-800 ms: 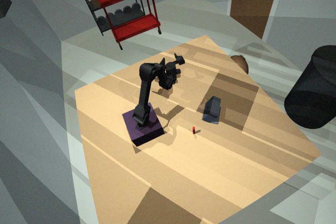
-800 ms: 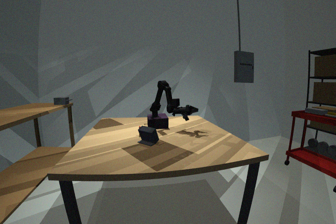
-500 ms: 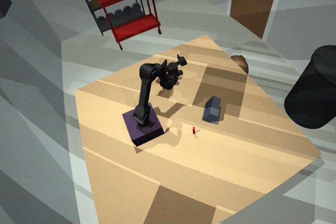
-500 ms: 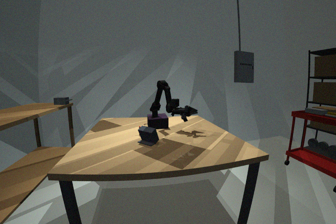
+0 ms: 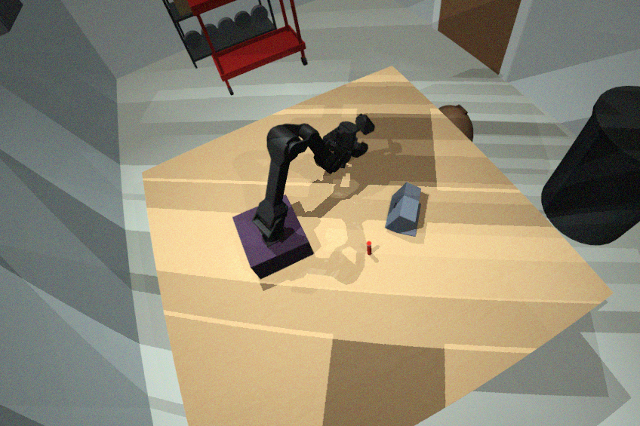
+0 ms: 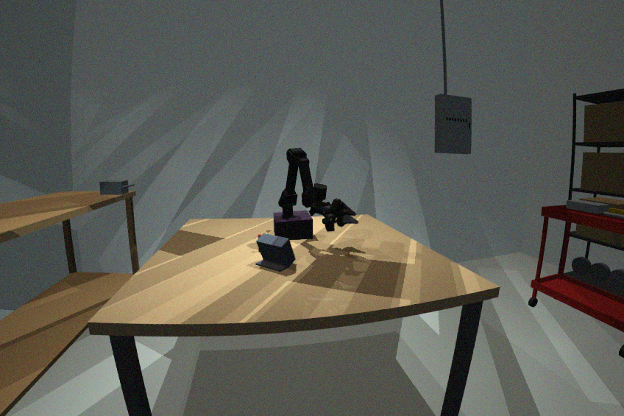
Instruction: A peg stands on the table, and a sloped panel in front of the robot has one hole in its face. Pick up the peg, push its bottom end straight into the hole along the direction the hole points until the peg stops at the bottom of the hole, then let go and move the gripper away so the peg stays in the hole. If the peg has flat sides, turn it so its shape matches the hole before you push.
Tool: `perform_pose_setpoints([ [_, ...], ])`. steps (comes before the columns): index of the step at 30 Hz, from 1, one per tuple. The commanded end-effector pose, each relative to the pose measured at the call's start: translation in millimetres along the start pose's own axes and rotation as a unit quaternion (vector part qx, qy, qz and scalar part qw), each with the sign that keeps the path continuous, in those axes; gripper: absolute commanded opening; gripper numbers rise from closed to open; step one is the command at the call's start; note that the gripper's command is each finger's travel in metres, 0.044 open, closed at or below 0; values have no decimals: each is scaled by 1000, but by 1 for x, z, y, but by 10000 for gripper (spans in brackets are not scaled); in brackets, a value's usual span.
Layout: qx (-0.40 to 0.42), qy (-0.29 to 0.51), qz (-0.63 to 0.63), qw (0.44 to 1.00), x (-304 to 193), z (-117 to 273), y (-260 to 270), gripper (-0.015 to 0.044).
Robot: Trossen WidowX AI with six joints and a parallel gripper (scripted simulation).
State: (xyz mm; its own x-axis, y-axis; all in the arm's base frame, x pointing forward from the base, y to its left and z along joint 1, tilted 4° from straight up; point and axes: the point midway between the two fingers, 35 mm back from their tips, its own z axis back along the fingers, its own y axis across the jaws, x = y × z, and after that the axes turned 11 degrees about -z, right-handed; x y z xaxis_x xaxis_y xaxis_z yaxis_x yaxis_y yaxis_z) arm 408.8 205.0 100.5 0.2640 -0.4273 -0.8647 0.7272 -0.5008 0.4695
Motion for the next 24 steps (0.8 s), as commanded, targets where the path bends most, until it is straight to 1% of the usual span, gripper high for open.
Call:
perform_pose_setpoints([
  [1, 18, -42, 39, 998, 16, 7, 20, 440],
  [12, 29, -149, 119, 981, 60, 35, 54, 440],
  [24, 8, -262, 190, 946, 103, 82, 81, 440],
])
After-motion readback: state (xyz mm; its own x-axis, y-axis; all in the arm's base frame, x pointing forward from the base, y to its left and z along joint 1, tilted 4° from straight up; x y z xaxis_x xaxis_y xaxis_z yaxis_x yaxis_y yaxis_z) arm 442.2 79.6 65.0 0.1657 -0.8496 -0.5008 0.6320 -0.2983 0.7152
